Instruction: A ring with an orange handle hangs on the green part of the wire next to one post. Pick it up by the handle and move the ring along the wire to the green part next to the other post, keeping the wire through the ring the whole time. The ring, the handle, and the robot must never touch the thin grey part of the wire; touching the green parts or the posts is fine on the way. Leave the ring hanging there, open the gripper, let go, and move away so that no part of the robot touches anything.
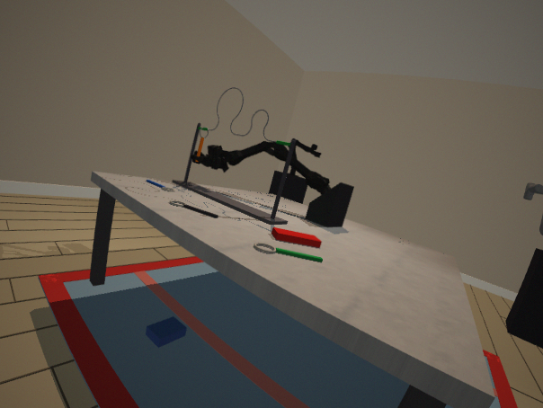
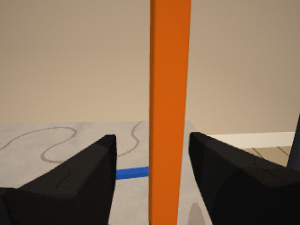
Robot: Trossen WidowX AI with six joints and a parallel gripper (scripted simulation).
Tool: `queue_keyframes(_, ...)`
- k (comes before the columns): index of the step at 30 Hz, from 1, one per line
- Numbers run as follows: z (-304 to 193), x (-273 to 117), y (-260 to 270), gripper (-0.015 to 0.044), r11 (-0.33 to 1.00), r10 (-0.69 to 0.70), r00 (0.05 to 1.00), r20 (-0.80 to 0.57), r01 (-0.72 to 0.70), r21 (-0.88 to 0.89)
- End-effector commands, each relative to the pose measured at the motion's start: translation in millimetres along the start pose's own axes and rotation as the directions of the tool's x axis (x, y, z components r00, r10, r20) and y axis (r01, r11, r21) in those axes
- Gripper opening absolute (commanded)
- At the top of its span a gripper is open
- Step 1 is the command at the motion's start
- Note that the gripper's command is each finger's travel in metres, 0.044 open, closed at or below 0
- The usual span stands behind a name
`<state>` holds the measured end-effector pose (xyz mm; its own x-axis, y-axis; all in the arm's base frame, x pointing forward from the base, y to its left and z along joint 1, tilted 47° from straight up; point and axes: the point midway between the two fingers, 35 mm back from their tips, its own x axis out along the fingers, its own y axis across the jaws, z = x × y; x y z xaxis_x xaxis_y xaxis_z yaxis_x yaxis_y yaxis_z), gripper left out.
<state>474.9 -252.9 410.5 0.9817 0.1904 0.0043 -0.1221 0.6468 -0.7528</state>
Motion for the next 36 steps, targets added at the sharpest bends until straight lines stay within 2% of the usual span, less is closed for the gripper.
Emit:
queue_keyframes(1,-1.4,0.3,-0.2,0.016,1.0,-0.002,1.0,-0.004,0.002,0.006)
queue_keyframes(12,-1.4,0.3,-0.2,0.016,1.0,-0.002,1.0,-0.004,0.002,0.006)
queue_keyframes(24,-0.1,0.0,0.1,-0.015,1.0,0.0,1.0,0.0,0.0,0.001)
queue_keyframes(36,14.8,0.1,1.2,-0.015,1.0,-0.006,1.0,0.0,0.006,0.006)
